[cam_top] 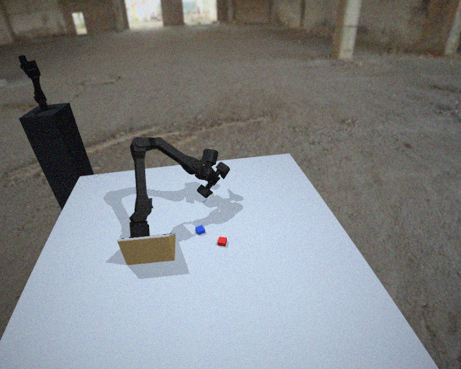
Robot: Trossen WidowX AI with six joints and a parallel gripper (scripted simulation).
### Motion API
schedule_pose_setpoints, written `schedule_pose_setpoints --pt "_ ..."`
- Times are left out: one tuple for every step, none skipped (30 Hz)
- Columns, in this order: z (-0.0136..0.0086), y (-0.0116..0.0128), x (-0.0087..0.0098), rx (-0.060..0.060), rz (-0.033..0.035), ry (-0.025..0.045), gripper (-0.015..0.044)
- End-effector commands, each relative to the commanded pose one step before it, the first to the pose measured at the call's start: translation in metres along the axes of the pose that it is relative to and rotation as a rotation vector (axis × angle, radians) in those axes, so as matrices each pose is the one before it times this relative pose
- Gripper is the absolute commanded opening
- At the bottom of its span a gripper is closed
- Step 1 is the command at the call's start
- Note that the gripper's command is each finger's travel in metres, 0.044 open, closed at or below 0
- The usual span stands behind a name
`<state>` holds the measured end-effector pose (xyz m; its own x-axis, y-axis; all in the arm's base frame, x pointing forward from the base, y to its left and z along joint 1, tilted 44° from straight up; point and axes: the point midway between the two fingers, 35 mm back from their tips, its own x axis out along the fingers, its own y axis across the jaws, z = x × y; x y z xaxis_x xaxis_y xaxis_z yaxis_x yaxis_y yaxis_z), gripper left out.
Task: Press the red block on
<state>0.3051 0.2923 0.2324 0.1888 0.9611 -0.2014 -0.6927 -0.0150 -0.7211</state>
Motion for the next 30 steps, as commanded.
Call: schedule_pose_setpoints --pt "-0.06177 0.00471 -0.01813 0.3056 0.02767 0.16295 0.044" --pt "-0.01605 -0.00229 -0.00413 0.0875 0.00419 0.04134 0.044" --pt "-0.01697 -0.00323 -0.00449 0.0955 0.00298 0.04345 0.044" --pt "-0.01654 -0.00403 -0.00448 0.0963 0.00158 0.04211 0.044" --pt "-0.01304 -0.00394 -0.00358 0.0788 0.00042 0.03313 0.044" --pt "-0.01171 -0.00408 -0.00329 0.0731 -0.0002 0.02969 0.044" --pt "-0.01134 -0.00442 -0.00327 0.0732 -0.00066 0.02873 0.044" --pt "-0.011 -0.00476 -0.00326 0.0735 -0.00102 0.02787 0.044" --pt "-0.01069 -0.00508 -0.00328 0.074 -0.0013 0.02714 0.044" --pt "-0.01038 -0.00539 -0.00329 0.0747 -0.0015 0.02644 0.044" --pt "-0.01007 -0.00569 -0.00332 0.0754 -0.00161 0.02578 0.044" --pt "-0.00988 -0.00579 -0.0033 0.0696 -0.00335 0.02315 0.044" --pt "-0.0096 -0.00603 -0.0033 0.0702 -0.00323 0.02257 0.044" --pt "-0.00946 -0.00633 -0.00335 0.0719 -0.00308 0.02235 0.044" --pt "-0.00938 -0.00668 -0.00342 0.0742 -0.00288 0.0223 0.044" --pt "-0.00925 -0.00702 -0.0035 0.0764 -0.00258 0.02225 0.044" --pt "-0.00908 -0.00732 -0.00357 0.0785 -0.00216 0.02218 0.044" --pt "-0.00887 -0.00759 -0.00364 0.0803 -0.00161 0.02213 0.044" --pt "-0.00863 -0.00776 -0.00373 0.0822 -0.00063 0.02256 0.044" --pt "-0.00833 -0.00789 -0.0038 0.0836 0.00033 0.02278 0.044" --pt "-0.00798 -0.00793 -0.00386 0.0843 0.00138 0.02297 0.044" --pt "-0.00648 -0.0087 -0.00369 0.0839 0.00258 0.02345 0.044" --pt "-0.00605 -0.00862 -0.00374 0.0836 0.00353 0.02326 0.044" --pt "-0.00557 -0.00843 -0.00375 0.0822 0.00444 0.02293 0.044" --pt "-0.00512 -0.00821 -0.00377 0.0807 0.00532 0.02269 0.044" --pt "-0.00472 -0.008 -0.00379 0.0794 0.00617 0.02262 0.044" --pt "-0.00438 -0.00782 -0.00384 0.0785 0.00702 0.02276 0.044" --pt "-0.003 -0.00572 -0.00288 0.0577 0.00574 0.01707 0.044" --pt "-0.0008 -0.00163 -0.00083 0.0164 0.00172 0.00492 0.044" --pt "0.0 0.0 0.0 0.0 0.0 0.0 0.044"
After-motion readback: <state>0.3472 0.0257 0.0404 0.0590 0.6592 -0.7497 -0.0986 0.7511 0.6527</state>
